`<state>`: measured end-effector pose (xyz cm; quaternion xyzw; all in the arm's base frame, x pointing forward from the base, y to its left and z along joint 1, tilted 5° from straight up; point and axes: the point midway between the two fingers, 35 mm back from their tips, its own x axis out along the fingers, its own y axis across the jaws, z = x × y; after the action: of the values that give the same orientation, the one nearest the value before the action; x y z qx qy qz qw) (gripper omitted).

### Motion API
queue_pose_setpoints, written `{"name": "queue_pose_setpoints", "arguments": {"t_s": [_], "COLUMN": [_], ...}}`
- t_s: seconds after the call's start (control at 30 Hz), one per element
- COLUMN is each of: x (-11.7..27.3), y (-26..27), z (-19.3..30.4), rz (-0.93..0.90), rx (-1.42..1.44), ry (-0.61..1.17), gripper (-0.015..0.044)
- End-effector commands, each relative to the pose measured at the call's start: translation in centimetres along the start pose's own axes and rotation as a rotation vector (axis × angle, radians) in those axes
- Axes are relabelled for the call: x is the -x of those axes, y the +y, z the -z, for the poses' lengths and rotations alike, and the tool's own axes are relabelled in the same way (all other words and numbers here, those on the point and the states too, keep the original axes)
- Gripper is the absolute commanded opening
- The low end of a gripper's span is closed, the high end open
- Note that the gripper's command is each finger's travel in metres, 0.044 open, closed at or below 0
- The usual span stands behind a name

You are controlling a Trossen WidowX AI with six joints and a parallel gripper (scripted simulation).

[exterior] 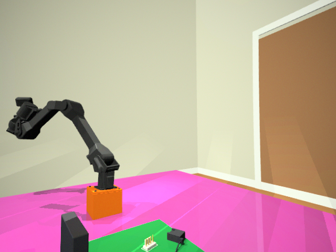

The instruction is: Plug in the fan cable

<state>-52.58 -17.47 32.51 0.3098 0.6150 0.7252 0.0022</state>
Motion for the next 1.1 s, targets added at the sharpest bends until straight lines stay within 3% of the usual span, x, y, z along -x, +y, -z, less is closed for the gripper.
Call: {"name": "queue_pose_setpoints", "arguments": {"t_s": [0.0,0.1,0.2,0.4,0.77,1.07], "x": [0.0,0.0,1.5,8.1,24.0,39.6], "y": [0.0,0.0,1.1,3.7,9.3,13.4], "z": [0.0,0.0,1.7,8.5,17.4,20.1], "rz": [0.000,0.000,-0.001,0.004,-0.086,-0.225], "rx": [0.000,0.000,0.014,0.102,0.279,0.423], "ry": [0.000,0.000,0.055,0.293,0.749,1.131], "gripper": [0.0426,0.0440,0.0361,0.0210,0.0210,0.0210]}}
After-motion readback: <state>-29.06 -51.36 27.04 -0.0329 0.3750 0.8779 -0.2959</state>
